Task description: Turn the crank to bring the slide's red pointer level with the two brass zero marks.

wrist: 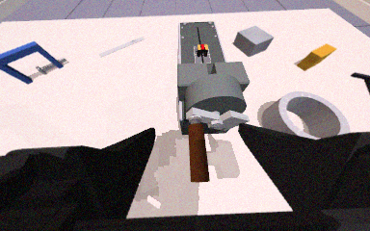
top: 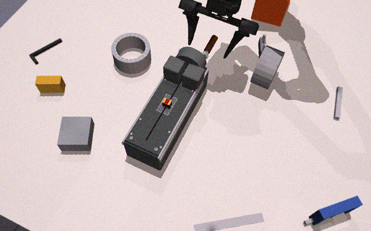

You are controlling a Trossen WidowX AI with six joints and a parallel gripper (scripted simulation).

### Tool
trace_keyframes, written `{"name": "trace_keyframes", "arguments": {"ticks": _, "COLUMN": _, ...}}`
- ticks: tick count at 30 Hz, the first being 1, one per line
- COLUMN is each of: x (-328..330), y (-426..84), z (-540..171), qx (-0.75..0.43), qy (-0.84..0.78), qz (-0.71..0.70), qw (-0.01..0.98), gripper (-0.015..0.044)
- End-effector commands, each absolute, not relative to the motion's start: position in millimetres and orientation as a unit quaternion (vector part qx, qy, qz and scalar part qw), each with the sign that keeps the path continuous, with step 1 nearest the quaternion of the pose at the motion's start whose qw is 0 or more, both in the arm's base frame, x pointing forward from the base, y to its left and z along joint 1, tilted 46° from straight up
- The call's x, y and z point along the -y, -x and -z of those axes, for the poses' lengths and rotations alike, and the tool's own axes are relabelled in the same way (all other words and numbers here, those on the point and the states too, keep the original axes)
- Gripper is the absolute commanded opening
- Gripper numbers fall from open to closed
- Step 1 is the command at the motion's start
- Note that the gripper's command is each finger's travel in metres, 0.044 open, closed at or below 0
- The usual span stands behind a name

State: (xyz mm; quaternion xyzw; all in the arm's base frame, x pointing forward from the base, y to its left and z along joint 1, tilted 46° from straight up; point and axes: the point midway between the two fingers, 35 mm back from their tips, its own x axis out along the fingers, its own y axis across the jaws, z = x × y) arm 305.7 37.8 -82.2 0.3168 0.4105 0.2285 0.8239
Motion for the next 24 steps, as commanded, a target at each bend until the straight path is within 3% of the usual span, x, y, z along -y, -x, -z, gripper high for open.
{"name": "trace_keyframes", "arguments": {"ticks": 1, "x": -43.6, "y": -300.4, "z": 88.7, "qx": -0.415, "qy": -0.321, "qz": -0.225, "qw": 0.821, "gripper": 0.044}}
{"name": "trace_keyframes", "arguments": {"ticks": 10, "x": -52.0, "y": -296.4, "z": 95.3, "qx": -0.414, "qy": -0.322, "qz": -0.225, "qw": 0.821, "gripper": 0.044}}
{"name": "trace_keyframes", "arguments": {"ticks": 24, "x": -52.0, "y": -296.4, "z": 95.3, "qx": -0.414, "qy": -0.322, "qz": -0.225, "qw": 0.821, "gripper": 0.0072}}
